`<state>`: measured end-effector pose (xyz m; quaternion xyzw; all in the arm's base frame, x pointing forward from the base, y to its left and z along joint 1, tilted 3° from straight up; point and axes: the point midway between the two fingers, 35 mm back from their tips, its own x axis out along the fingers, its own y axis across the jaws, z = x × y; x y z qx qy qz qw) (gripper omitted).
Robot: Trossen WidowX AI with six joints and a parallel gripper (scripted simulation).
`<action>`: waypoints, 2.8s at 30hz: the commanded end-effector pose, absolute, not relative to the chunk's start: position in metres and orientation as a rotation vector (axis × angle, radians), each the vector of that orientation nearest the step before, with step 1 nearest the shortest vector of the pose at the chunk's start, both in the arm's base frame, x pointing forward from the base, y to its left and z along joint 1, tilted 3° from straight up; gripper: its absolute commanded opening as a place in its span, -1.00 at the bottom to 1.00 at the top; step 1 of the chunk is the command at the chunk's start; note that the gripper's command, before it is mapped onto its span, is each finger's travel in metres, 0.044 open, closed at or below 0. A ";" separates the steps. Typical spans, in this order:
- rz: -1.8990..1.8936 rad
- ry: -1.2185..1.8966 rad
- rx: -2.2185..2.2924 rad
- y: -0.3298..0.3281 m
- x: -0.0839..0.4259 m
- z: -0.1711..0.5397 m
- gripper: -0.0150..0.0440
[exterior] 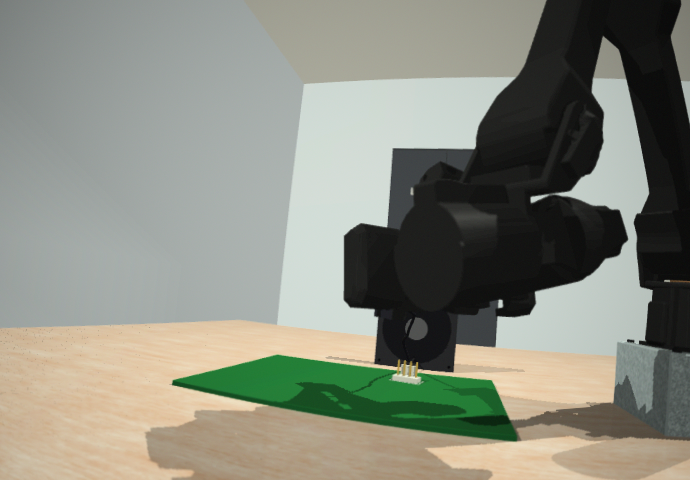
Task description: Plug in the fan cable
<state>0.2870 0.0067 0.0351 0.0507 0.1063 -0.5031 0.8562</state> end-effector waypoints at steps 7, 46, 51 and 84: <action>-1.059 0.224 0.109 0.007 0.286 0.026 -0.49; -1.059 0.225 0.109 0.008 0.285 -0.003 -0.49; -1.059 0.225 0.109 0.008 0.285 -0.007 -0.49; -1.059 0.225 0.109 0.008 0.284 -0.032 -0.49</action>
